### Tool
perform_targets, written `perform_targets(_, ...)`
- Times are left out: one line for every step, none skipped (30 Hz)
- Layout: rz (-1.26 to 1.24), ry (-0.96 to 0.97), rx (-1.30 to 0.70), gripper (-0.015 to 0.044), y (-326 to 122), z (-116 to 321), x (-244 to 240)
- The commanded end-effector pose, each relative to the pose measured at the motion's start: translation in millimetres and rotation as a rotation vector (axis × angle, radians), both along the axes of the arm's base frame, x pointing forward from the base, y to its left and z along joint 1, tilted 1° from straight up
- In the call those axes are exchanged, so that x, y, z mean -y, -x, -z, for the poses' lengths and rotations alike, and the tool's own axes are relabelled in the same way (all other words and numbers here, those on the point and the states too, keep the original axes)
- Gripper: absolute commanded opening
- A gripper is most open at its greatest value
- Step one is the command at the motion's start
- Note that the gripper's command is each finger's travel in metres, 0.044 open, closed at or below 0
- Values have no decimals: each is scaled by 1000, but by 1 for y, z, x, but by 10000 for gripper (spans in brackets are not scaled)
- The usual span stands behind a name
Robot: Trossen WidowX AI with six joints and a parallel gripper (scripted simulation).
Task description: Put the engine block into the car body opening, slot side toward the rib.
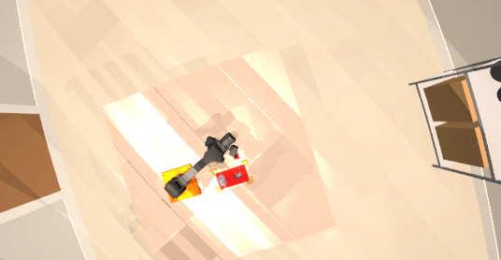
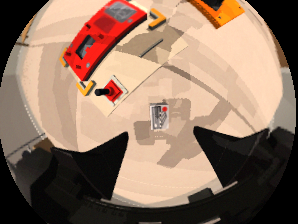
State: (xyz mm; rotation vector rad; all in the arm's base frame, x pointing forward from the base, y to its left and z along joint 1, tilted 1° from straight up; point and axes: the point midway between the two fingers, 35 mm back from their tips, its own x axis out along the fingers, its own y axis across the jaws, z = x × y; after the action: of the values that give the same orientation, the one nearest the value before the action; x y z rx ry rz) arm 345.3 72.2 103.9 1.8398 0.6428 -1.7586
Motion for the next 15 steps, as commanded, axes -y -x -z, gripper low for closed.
perform_targets(7, -1, -16, 440, 2, 20, 0)
perform_targets(7, -1, -16, 440, 2, 20, 0)
perform_targets(7, -1, -16, 440, 2, 20, 0)
perform_targets(7, -1, -16, 440, 2, 21, 0)
perform_targets(7, -1, -16, 440, 2, 25, 0)
perform_targets(7, -1, -16, 440, 1, 30, 0)
perform_targets(7, -1, -16, 440, 1, 34, -1)
perform_targets(7, -1, -16, 440, 1, 35, -1)
perform_targets(7, -1, -16, 440, 1, 35, -1)
perform_targets(7, -1, -16, 440, 1, 35, -1)
perform_targets(7, -1, -16, 440, 1, 35, -1)
perform_targets(7, -1, -16, 440, 1, 36, -1)
perform_targets(7, -1, -16, 440, 1, 37, -1)
perform_targets(7, -1, -16, 440, 1, 39, -1)
perform_targets(7, -1, -16, 440, 0, 40, -1)
